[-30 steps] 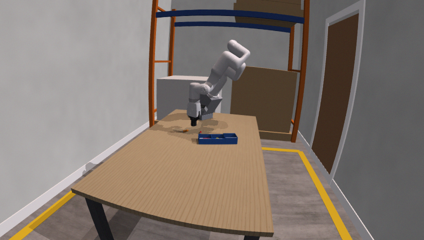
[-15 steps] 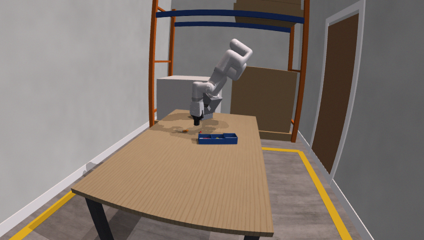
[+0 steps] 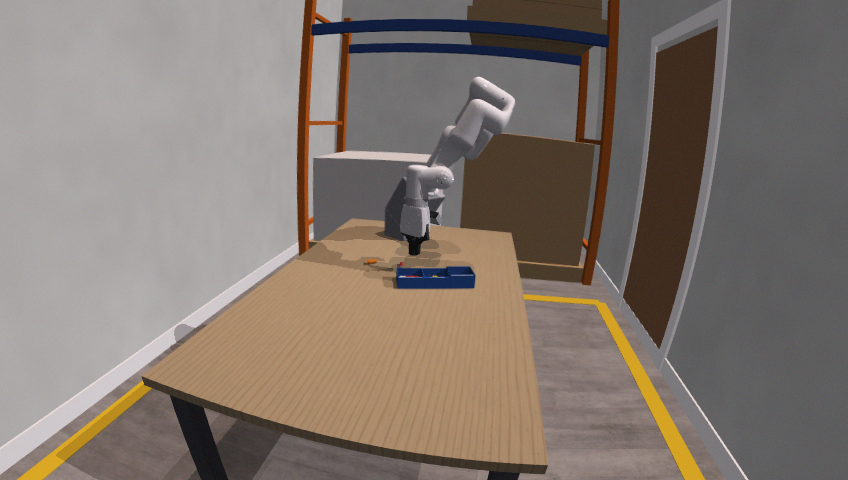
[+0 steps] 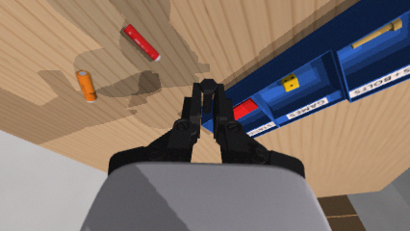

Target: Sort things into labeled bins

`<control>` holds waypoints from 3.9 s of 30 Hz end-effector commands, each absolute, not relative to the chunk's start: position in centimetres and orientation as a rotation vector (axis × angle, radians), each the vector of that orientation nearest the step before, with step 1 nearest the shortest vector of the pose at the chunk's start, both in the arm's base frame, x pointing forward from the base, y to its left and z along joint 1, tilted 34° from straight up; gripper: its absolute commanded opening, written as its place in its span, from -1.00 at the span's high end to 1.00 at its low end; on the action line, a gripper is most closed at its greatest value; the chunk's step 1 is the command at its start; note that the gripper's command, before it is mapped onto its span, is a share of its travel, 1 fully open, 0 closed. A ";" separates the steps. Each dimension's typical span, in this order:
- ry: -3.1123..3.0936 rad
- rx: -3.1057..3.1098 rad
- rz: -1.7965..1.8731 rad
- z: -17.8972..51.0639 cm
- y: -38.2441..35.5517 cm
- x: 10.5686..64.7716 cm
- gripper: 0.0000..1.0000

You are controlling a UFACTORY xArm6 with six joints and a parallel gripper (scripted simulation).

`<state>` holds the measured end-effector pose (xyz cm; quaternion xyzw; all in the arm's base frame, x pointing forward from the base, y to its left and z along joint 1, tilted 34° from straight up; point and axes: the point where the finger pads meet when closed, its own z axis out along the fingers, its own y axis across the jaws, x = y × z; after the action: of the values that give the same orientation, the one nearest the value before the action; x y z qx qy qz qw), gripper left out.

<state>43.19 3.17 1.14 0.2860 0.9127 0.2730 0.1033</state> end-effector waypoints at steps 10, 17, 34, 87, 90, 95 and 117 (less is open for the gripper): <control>2.693 0.846 0.802 4.5 8.1 44.8 1.00; 2.703 0.775 0.791 6.4 11.0 45.7 1.00; 2.669 -0.213 0.598 10.4 17.0 47.6 1.00; 1.634 -1.959 0.022 10.4 17.0 47.7 1.00; 1.634 -1.959 0.022 10.4 17.0 47.7 1.00; 1.634 -1.959 0.022 10.2 17.1 47.7 1.00; 1.635 -1.959 0.022 7.2 18.6 49.0 1.00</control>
<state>48.80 18.63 7.10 -0.7350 0.6132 0.0097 0.2893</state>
